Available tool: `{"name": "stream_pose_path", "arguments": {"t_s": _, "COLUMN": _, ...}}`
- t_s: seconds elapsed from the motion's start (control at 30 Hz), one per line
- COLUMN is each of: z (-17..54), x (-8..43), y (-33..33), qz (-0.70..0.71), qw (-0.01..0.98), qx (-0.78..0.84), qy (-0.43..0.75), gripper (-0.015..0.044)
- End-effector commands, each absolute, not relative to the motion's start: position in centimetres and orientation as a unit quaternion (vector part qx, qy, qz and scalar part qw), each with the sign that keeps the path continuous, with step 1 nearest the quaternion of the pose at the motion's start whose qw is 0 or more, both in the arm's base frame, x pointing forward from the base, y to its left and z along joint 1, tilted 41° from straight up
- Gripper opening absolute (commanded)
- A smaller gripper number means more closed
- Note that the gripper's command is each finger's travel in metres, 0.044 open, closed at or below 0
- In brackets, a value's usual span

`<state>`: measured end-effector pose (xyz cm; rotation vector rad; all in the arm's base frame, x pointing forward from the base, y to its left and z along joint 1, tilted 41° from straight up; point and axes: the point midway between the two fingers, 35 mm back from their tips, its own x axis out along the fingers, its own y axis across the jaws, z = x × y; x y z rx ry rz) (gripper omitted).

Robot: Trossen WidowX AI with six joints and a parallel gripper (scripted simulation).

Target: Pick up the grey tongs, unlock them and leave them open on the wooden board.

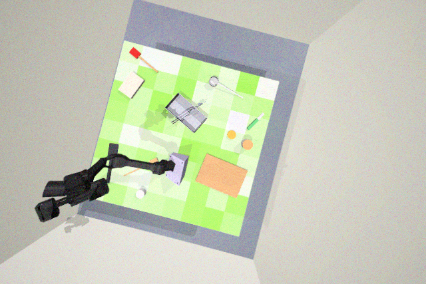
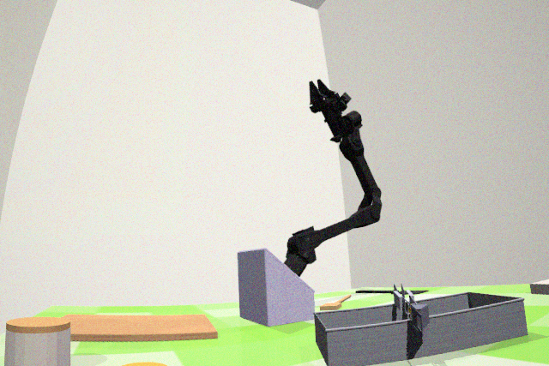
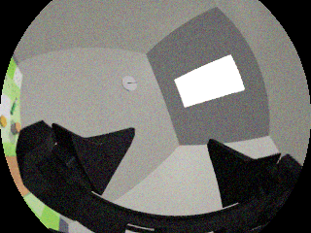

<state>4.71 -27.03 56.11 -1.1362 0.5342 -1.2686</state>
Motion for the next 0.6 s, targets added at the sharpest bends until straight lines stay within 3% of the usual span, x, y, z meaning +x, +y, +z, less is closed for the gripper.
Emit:
{"name": "stream_pose_path", "arguments": {"t_s": 0.0, "z": 54.3, "x": 6.9, "y": -28.5, "qz": -0.521, "qw": 0.672, "qx": -0.476, "qy": 0.225, "gripper": 0.044}}
{"name": "stream_pose_path", "arguments": {"t_s": 0.57, "z": 44.1, "x": 19.1, "y": -32.5, "qz": -0.353, "qw": 0.849, "qx": -0.324, "qy": 0.224, "gripper": 0.044}}
